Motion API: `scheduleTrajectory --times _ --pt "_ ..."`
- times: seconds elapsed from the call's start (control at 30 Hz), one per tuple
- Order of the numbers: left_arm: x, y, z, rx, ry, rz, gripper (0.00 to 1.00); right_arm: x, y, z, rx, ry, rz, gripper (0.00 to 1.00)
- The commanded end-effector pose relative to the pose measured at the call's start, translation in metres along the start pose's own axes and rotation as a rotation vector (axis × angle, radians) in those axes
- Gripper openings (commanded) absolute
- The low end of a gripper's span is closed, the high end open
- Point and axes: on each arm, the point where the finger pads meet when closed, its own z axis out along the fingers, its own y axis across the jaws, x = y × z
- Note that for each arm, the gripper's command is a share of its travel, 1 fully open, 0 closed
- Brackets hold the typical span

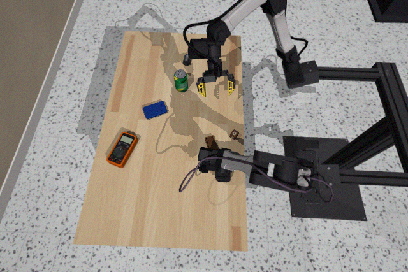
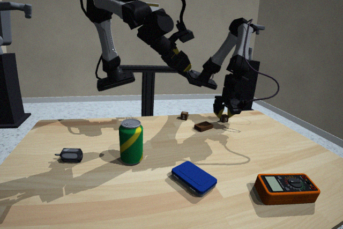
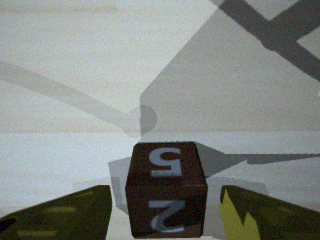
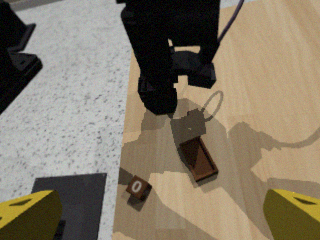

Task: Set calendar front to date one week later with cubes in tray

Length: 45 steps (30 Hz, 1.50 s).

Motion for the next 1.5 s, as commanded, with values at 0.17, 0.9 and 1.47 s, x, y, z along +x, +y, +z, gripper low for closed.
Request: scheduleTrajectory --times 0.17,0.9,1.47 --pt "-0.019 0.000 -0.044 0.008 -0.088 -0.025 0.56 -0.019 -0.004 -0.007 0.030 -0.032 -0.037 1.00" --pt "-0.006 -0.007 -0.062 -0.003 -0.032 0.114 0.55 -0.006 0.000 -0.019 0.027 -0.059 -0.073 1.00" --pt "0.001 -0.067 -0.044 -0.007 -0.016 0.927 0.55 0.107 0.054 -0.083 0.126 -0.143 -0.125 1.00"
